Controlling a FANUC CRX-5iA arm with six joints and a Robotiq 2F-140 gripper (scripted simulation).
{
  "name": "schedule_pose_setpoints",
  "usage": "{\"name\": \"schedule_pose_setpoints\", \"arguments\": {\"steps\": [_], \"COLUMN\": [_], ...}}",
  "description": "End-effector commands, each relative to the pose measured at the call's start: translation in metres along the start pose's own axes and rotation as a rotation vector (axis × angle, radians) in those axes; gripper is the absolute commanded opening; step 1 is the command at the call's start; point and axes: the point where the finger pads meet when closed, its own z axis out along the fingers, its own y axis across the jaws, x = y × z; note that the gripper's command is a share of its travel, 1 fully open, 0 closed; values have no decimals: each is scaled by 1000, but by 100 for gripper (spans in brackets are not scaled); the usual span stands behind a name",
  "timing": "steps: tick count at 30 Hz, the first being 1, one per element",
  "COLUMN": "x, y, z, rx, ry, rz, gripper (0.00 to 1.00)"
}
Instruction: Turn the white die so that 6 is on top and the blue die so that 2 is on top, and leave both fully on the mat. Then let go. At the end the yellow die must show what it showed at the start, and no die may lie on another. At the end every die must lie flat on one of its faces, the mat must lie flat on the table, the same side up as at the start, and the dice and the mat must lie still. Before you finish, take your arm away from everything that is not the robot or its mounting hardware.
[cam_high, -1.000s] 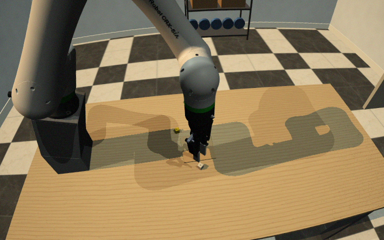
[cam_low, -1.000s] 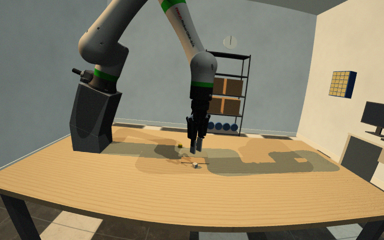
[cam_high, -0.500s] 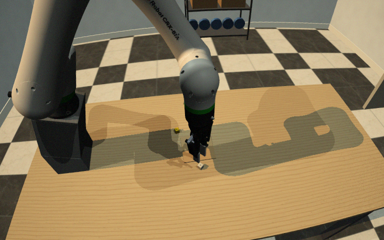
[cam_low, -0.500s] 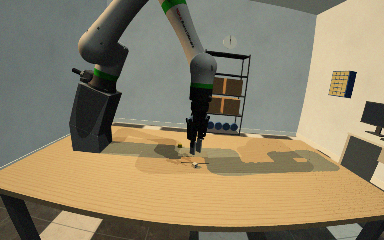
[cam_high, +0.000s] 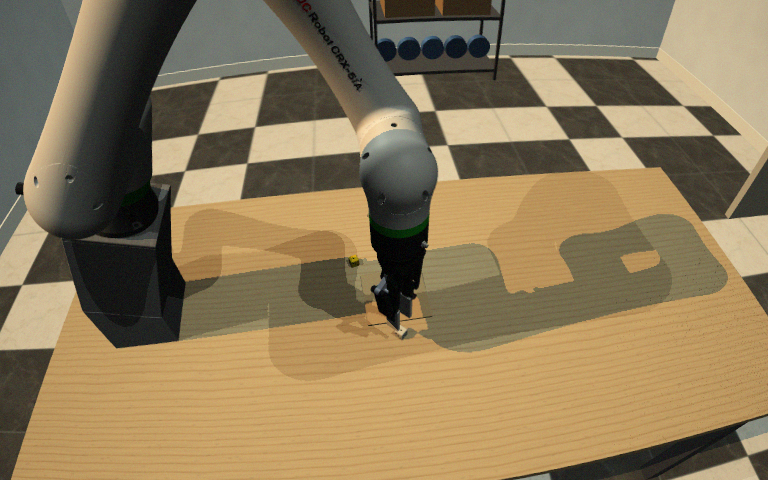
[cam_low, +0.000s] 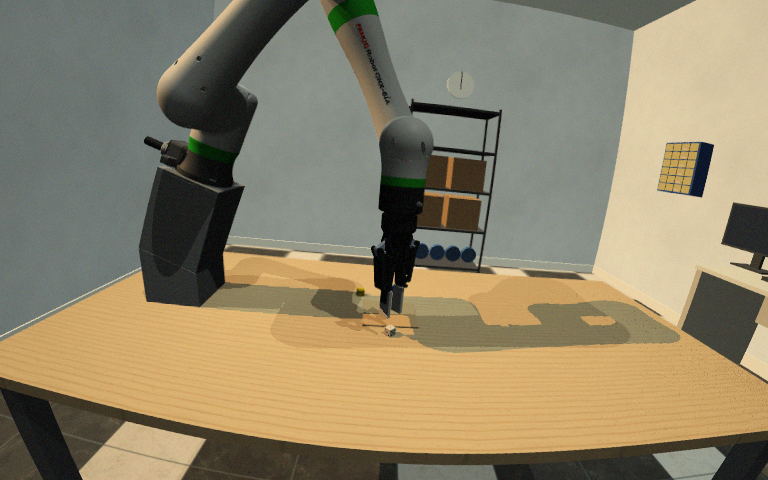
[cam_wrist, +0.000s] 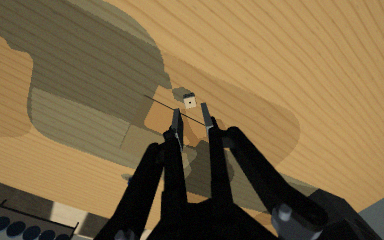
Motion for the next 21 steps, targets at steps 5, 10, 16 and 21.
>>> {"name": "schedule_pose_setpoints", "arguments": {"steps": [5, 10, 16, 21], "x": [0, 0, 0, 0], "y": [0, 0, 0, 0], "z": [8, 15, 21, 24], "rx": [0, 0, 0, 0], "ry": [0, 0, 0, 0], "rz": [0, 0, 0, 0], "gripper": [21, 21, 21, 21]}}
